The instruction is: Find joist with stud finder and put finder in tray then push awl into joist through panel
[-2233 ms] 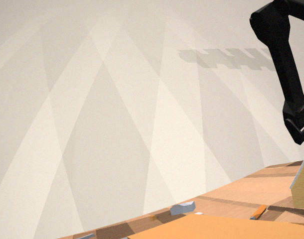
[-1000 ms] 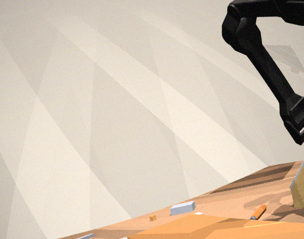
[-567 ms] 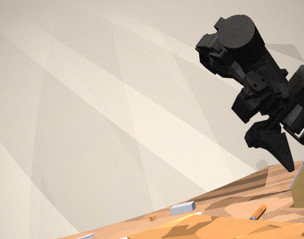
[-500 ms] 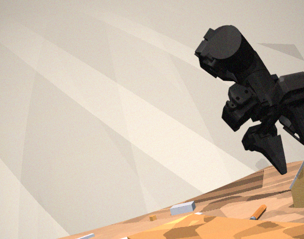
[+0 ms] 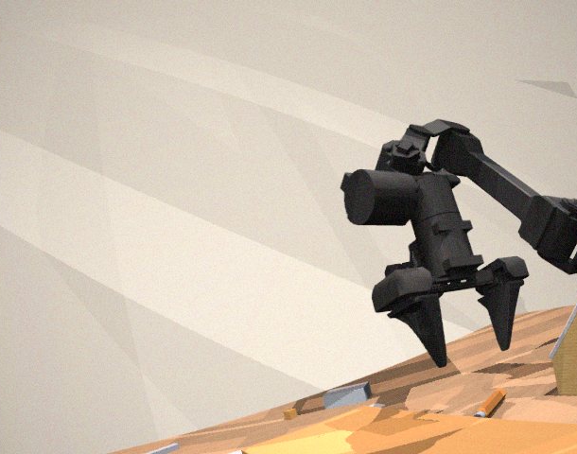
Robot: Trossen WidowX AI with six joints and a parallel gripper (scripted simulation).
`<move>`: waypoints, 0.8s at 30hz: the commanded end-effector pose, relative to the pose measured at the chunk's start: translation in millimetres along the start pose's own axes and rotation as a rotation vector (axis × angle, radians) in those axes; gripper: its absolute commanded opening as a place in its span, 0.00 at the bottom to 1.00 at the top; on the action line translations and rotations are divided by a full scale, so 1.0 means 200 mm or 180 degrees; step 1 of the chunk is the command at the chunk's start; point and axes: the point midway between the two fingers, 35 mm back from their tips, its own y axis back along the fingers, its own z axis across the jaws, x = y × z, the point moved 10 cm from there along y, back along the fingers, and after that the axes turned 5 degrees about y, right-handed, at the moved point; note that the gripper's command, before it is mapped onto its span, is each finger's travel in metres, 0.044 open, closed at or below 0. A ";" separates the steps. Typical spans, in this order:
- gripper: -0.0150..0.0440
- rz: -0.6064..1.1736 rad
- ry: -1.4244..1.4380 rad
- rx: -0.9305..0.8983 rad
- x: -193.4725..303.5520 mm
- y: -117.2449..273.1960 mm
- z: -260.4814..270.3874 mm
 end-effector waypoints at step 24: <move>1.00 -0.0695 -0.3524 -0.0048 -0.28 -0.05 -0.45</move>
